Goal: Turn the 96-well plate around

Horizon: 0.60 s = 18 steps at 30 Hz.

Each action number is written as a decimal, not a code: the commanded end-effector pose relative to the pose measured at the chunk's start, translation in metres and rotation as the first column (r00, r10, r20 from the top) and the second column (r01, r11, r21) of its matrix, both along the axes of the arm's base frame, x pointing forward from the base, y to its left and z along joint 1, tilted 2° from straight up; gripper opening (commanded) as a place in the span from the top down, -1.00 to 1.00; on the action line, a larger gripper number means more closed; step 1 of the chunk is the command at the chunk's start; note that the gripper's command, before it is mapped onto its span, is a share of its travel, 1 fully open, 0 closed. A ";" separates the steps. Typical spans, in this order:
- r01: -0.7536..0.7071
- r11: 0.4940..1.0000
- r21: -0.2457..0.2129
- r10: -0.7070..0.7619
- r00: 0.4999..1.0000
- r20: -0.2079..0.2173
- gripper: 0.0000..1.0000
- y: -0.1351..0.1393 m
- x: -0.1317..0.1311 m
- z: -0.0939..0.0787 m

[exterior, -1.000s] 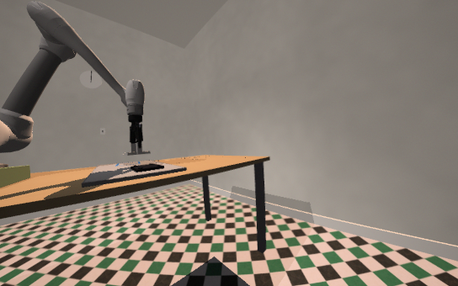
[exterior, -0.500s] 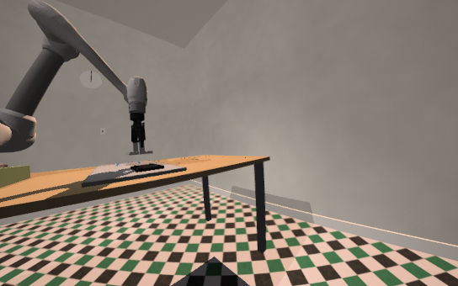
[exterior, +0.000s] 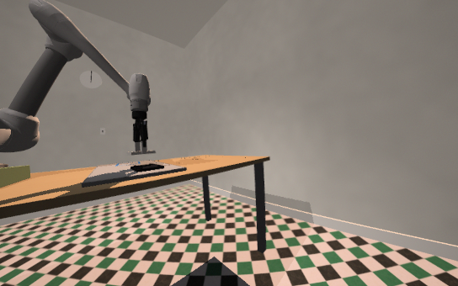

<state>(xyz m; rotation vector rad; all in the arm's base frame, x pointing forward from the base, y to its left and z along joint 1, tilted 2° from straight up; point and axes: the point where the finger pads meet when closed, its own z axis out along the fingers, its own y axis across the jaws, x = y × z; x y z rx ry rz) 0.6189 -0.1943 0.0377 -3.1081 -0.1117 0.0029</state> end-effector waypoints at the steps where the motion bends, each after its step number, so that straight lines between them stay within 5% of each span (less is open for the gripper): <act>1: 0.000 1.000 0.000 0.000 1.000 0.000 1.00 -0.011 0.000 0.000; 18: 0.000 1.000 0.000 0.000 1.000 0.000 1.00 -0.061 -0.002 0.000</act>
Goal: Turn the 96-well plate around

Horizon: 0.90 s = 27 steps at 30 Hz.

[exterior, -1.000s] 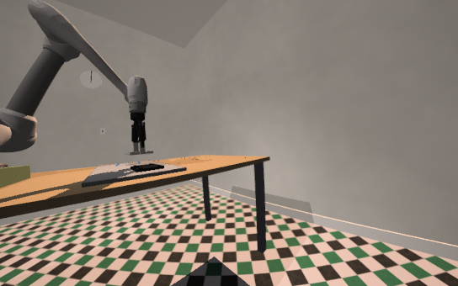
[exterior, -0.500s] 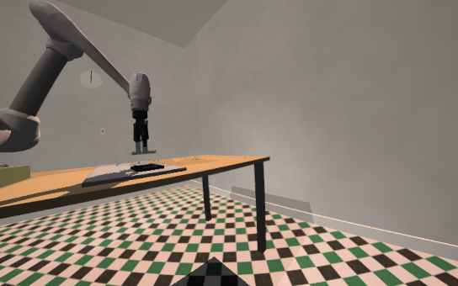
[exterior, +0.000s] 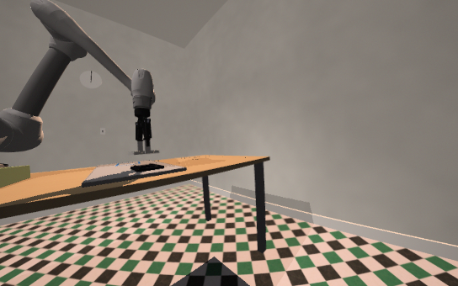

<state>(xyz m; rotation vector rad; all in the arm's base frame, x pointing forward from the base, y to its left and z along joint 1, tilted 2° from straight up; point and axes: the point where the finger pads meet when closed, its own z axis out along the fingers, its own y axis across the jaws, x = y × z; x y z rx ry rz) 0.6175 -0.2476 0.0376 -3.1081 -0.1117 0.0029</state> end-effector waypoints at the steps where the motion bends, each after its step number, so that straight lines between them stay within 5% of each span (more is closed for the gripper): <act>1: 0.000 1.000 0.000 0.000 1.000 0.000 1.00 -0.011 0.000 0.000; 10: 0.000 1.000 0.000 0.000 1.000 0.000 1.00 -0.025 -0.001 0.000; 21: 0.295 0.955 -0.002 -0.295 0.955 -0.009 1.00 -0.025 -0.001 0.000; 27: 0.479 0.878 -0.005 -0.479 0.878 -0.015 1.00 -0.025 -0.001 0.000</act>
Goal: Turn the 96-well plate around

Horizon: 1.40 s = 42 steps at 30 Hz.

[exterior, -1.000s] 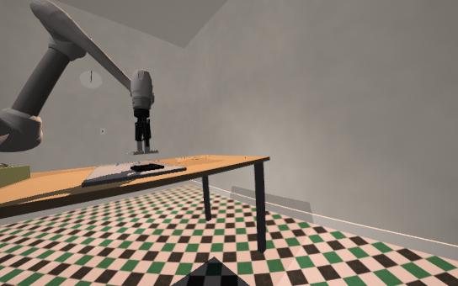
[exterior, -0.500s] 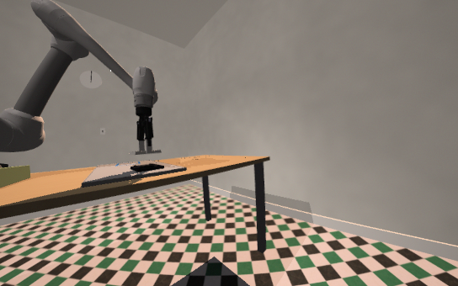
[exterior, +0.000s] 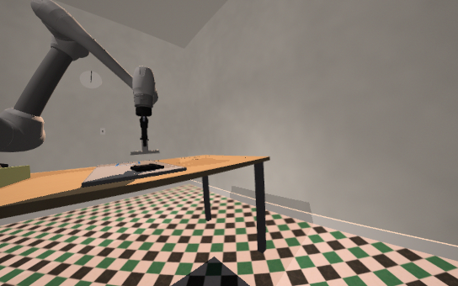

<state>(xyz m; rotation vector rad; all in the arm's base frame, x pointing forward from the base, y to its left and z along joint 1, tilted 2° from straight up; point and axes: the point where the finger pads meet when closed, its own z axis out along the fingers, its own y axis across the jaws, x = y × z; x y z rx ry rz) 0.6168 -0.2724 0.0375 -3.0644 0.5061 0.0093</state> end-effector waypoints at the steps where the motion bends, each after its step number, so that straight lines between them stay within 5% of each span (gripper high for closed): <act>1: 0.133 0.991 -0.005 -0.133 0.991 -0.007 1.00 0.000 0.000 0.000; 11: 0.390 0.921 -0.008 -0.390 0.921 -0.015 1.00 0.000 0.000 0.000; 16: 0.537 0.844 -0.011 -0.537 0.843 -0.019 1.00 0.000 0.000 0.000; 26: 0.783 0.622 -0.019 -0.783 0.621 -0.027 1.00 0.000 0.000 0.000; 28: 0.783 0.622 -0.019 -0.783 0.621 -0.027 1.00 0.000 0.000 0.000; 40: 0.963 0.268 -0.030 -0.963 0.267 -0.031 1.00 0.000 0.000 0.000; 42: 0.967 0.251 -0.031 -0.968 0.251 -0.031 1.00 0.000 0.000 0.000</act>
